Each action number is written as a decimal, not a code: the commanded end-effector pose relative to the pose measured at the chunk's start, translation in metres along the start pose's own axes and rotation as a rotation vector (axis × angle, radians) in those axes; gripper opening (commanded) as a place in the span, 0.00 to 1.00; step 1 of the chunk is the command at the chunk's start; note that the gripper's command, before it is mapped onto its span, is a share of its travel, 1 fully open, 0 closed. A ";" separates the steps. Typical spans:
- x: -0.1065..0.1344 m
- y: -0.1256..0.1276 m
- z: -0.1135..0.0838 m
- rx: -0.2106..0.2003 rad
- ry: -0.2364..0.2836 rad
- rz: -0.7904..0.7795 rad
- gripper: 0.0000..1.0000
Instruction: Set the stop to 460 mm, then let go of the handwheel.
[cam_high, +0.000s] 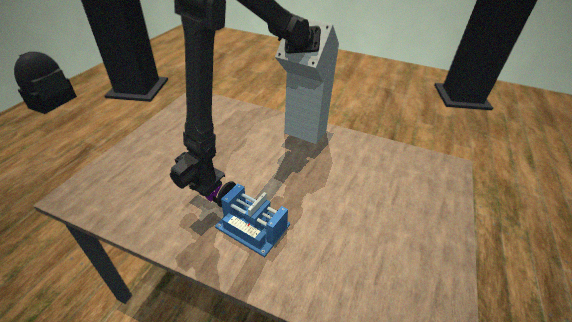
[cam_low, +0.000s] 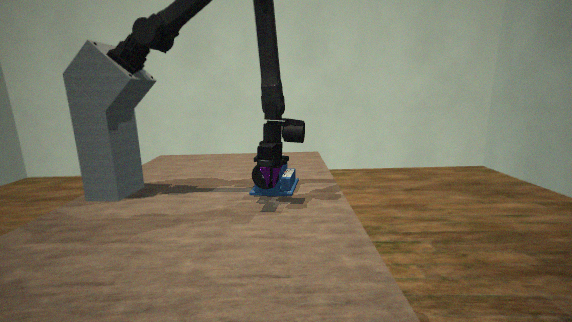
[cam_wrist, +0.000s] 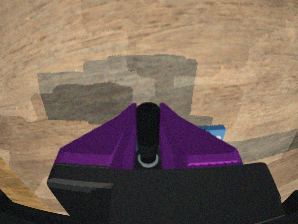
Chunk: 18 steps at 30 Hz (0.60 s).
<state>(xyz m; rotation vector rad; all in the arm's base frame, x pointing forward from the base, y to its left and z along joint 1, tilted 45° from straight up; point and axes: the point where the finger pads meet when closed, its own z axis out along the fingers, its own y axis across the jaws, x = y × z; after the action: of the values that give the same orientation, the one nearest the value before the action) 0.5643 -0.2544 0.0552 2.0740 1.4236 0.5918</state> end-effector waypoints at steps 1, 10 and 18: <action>-0.001 0.053 -0.034 -0.104 -0.002 -0.003 0.06; -0.002 0.057 -0.041 -0.125 -0.004 -0.004 0.06; -0.006 0.028 -0.063 -0.080 -0.008 0.002 0.06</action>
<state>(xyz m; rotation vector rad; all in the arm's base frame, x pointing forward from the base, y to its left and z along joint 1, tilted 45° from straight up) 0.5436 -0.2481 0.0795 2.0601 1.4156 0.6002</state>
